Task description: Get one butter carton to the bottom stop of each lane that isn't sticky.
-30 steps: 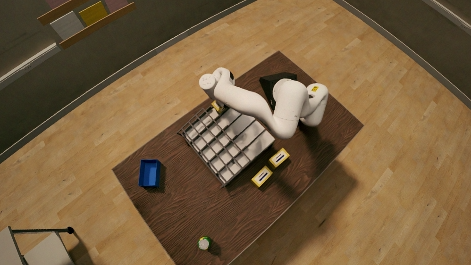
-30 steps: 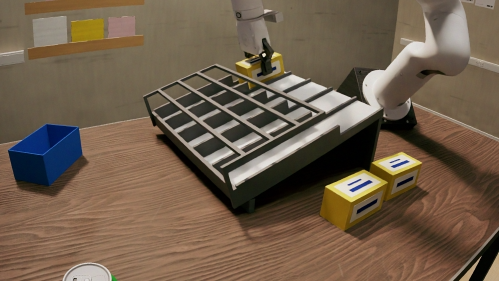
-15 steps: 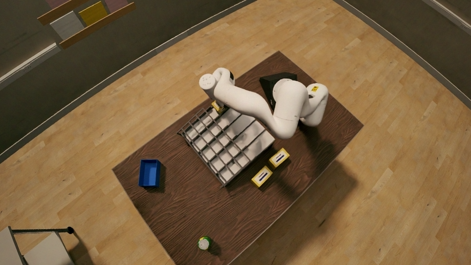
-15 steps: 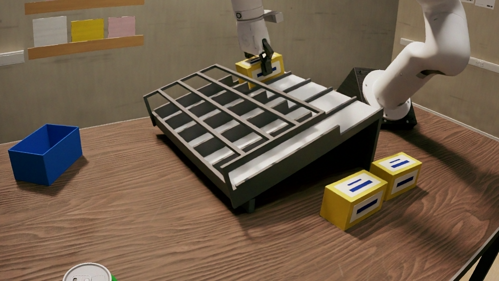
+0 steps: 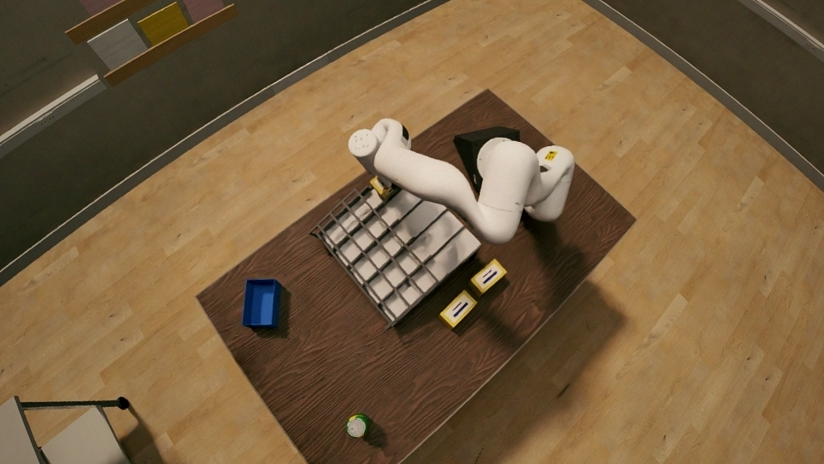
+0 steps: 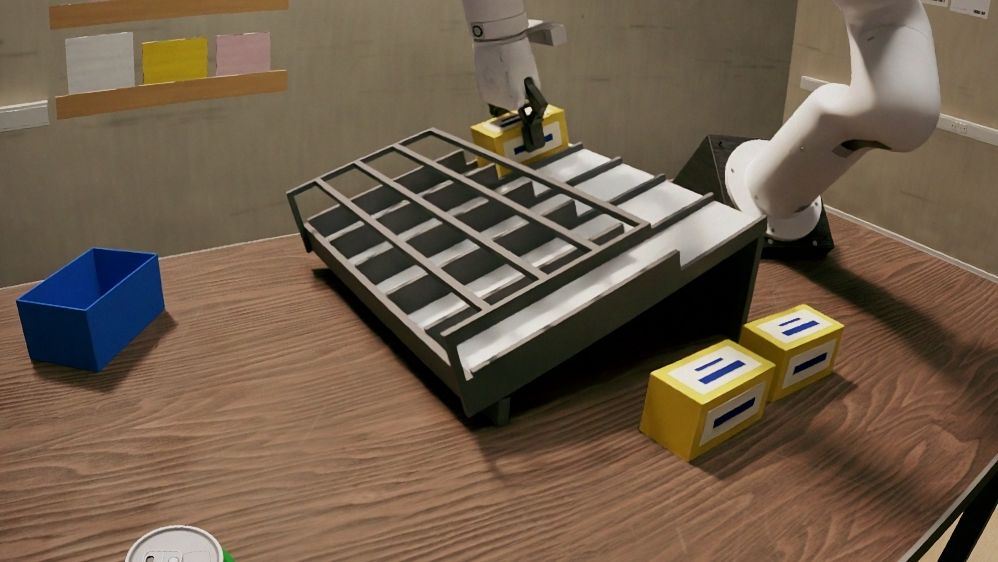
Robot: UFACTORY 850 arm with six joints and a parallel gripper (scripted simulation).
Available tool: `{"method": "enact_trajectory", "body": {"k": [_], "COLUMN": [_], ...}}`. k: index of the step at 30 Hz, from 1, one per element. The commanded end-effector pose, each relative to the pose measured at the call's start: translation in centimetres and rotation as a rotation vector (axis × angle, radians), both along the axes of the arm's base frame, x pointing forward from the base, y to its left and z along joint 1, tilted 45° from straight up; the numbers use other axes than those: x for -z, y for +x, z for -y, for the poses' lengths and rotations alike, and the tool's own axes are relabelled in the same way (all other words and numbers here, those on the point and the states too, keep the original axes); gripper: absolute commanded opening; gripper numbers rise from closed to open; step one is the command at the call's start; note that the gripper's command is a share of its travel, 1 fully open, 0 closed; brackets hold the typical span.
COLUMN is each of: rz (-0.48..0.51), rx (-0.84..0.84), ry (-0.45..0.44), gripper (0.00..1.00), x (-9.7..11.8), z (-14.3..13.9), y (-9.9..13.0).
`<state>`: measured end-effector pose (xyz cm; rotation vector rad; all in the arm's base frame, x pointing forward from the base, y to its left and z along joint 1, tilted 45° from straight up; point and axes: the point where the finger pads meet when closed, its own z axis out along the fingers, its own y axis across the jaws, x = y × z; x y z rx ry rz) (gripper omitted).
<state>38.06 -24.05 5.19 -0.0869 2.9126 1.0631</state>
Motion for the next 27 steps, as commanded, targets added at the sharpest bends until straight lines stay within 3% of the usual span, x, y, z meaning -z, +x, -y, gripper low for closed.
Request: {"method": "enact_trajectory", "body": {"k": [1, 27], "rz": [0.001, 0.001], "rx": [0.001, 0.001], "ry": [-0.001, -0.001], "gripper": [0.75, 0.77], "x": [-0.04, -0.05], "z": [0.09, 0.10], "y": [0.03, 0.04]}}
